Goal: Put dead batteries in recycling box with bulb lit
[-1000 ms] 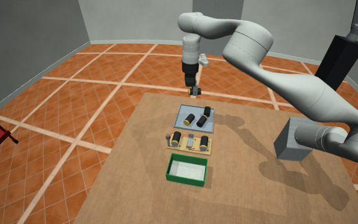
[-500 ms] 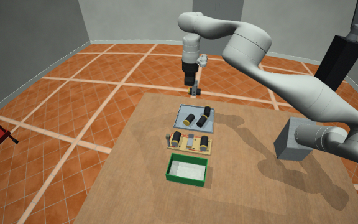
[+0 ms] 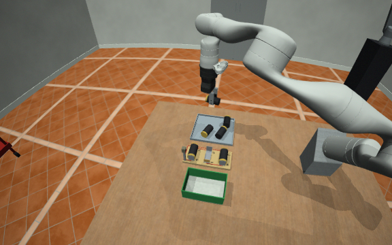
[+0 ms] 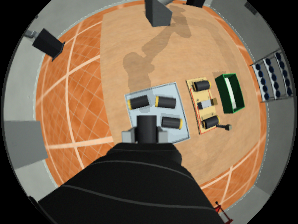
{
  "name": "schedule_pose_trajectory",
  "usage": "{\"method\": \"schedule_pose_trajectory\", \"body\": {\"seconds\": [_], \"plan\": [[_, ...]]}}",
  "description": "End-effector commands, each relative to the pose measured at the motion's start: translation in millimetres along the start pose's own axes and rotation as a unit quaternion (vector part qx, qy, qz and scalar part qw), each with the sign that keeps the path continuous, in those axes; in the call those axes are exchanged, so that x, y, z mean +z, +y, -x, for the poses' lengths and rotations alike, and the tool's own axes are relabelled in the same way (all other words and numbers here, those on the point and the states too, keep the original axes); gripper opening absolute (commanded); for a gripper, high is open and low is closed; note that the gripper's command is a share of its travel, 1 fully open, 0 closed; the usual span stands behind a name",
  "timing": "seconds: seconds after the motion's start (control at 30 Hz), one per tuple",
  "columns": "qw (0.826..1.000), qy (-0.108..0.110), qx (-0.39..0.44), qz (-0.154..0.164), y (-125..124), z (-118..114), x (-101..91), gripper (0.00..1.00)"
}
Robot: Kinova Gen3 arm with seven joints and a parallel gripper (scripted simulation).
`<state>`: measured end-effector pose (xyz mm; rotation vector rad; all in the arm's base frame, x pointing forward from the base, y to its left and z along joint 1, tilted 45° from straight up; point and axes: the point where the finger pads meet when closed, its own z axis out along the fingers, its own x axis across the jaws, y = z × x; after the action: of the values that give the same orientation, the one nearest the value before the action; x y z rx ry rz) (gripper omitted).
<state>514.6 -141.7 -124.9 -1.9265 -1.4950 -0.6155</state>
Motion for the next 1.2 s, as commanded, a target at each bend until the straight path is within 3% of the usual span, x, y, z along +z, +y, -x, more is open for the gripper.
{"method": "schedule_pose_trajectory", "body": {"seconds": [0.0, 0.6, 1.17], "plan": [[1.0, 0.0, 0.009, 0.0, 0.0, 1.4, -0.6, 0.57], [0.991, 0.0, 0.136, 0.0, 0.0, 1.4, -0.6, 0.57], [0.968, 0.0, 0.253, 0.0, 0.0, 1.4, -0.6, 0.57]]}}
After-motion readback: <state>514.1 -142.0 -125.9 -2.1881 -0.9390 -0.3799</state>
